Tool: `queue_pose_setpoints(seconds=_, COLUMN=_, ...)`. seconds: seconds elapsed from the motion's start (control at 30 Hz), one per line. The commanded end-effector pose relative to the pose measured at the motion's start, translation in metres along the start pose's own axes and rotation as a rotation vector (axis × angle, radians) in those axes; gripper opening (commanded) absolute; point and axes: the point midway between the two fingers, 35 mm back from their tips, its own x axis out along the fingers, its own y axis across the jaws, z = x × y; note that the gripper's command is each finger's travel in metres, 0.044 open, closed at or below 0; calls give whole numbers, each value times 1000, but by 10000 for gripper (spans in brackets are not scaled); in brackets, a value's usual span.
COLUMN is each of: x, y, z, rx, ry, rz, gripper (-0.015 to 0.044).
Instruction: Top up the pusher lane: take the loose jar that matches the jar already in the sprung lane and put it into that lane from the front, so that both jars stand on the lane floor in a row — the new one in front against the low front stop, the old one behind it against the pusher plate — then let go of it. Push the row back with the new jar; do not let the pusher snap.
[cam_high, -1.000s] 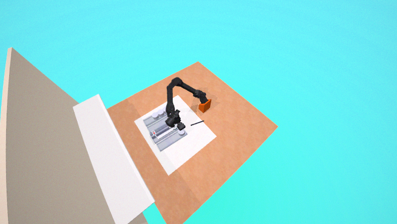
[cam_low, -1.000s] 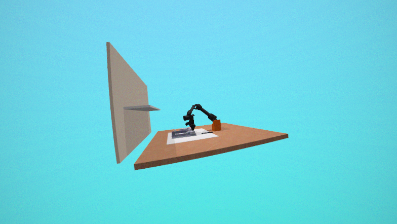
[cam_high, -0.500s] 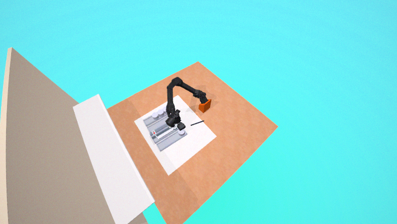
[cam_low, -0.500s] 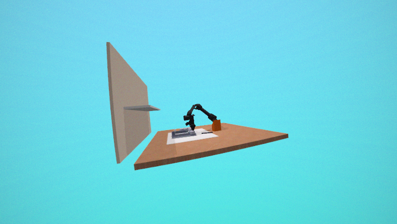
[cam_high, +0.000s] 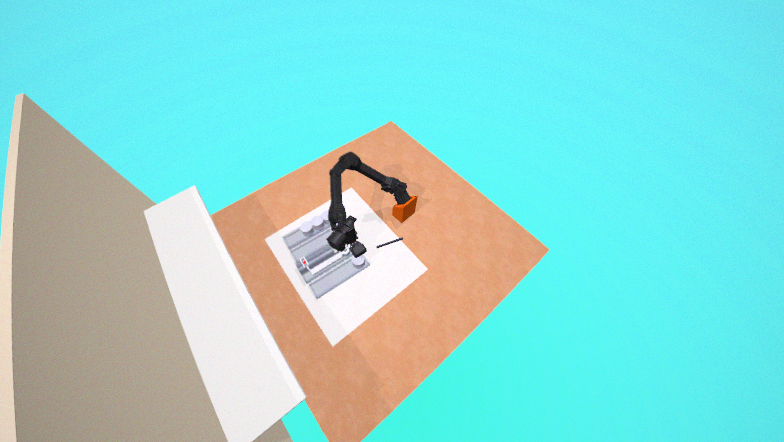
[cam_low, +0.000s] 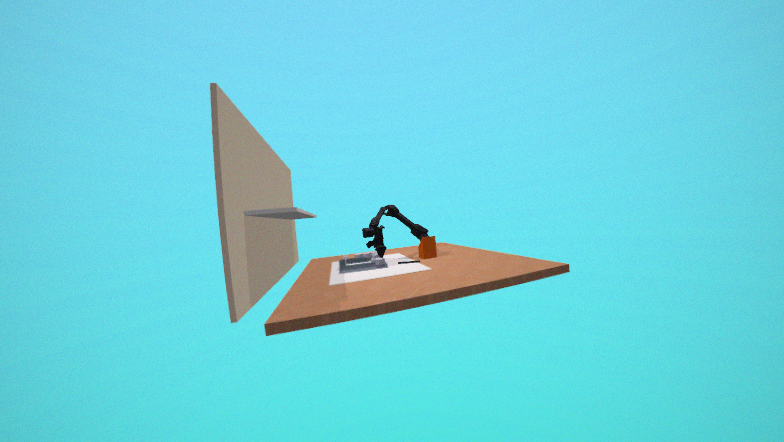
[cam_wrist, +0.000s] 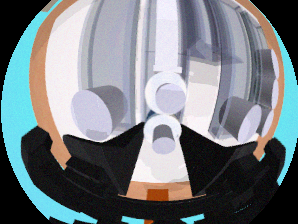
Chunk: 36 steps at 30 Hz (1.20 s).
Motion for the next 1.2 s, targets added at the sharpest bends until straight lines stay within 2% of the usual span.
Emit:
queue_pose_setpoints(seconds=0.0, x=0, y=0, z=0, rx=3, ry=0, rz=-2, gripper=157)
queue_pose_setpoints(seconds=0.17, x=0, y=0, z=0, rx=3, ry=0, rz=-2, gripper=289)
queue_pose_setpoints(seconds=0.47, x=-19, y=0, z=0, rx=3, ry=0, rz=-1, gripper=289)
queue_pose_setpoints(seconds=0.73, x=-20, y=1, z=-2, rx=3, ry=0, rz=-1, gripper=289)
queue_pose_setpoints(seconds=1.17, x=-21, y=3, z=-43, rx=1, ry=1, rz=1, gripper=289)
